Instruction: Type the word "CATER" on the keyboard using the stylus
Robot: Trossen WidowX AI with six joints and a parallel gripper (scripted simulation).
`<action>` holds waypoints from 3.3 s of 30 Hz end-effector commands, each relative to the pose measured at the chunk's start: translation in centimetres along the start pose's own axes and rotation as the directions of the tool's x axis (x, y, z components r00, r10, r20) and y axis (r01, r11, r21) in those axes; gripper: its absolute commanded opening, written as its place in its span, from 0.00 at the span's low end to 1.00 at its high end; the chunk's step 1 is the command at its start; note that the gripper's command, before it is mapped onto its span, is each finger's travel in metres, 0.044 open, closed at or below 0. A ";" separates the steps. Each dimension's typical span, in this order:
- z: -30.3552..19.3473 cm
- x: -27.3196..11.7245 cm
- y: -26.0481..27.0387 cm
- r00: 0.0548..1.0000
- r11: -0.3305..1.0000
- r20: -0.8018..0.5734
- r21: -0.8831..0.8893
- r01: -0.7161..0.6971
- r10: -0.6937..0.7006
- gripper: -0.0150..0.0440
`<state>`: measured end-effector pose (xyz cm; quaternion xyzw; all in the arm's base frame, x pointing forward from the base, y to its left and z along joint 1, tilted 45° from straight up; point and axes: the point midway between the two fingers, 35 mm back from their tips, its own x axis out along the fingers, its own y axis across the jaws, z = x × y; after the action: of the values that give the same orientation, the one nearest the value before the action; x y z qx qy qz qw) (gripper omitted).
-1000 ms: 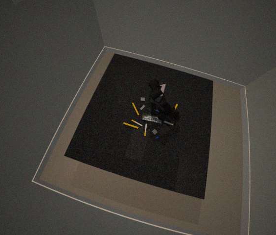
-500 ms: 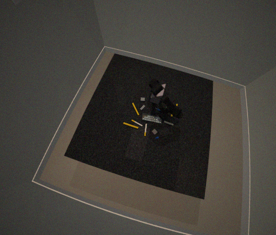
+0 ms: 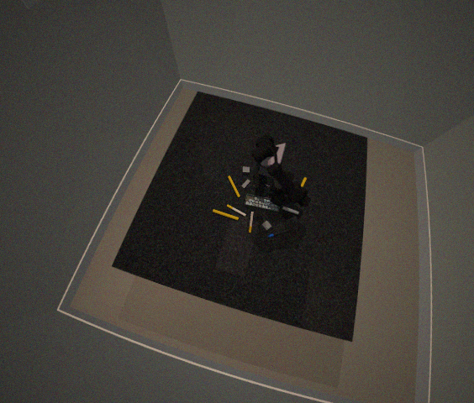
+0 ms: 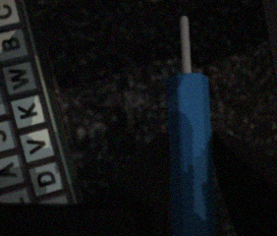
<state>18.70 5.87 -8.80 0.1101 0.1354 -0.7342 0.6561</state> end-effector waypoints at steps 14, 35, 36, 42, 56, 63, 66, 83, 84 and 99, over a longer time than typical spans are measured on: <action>2.8 -1.3 2.3 0.909 0.902 -0.272 -0.383 0.199 -0.316 0.25; 8.2 -1.7 6.4 0.591 0.754 -0.634 -0.654 -0.064 -0.500 0.25; 8.5 -1.8 6.6 0.571 0.749 -0.649 -0.657 -0.088 -0.502 0.25; 10.4 -1.9 7.6 0.450 0.727 -0.738 -0.643 -0.240 -0.504 0.25; 13.1 -1.8 8.9 0.296 0.708 -0.832 -0.554 -0.437 -0.469 0.25; 11.7 1.0 9.5 0.298 0.707 -0.831 -0.557 -0.436 -0.470 0.25; 11.7 1.1 9.5 0.298 0.707 -0.831 -0.557 -0.436 -0.470 0.25; 11.7 1.1 9.5 0.298 0.707 -0.831 -0.557 -0.436 -0.470 0.25; 11.7 1.1 9.5 0.298 0.707 -0.831 -0.557 -0.436 -0.470 0.25; 11.5 1.5 9.9 0.299 0.708 -0.831 -0.556 -0.436 -0.469 0.39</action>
<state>28.58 -0.38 1.11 0.2628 0.7650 -0.4119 0.4195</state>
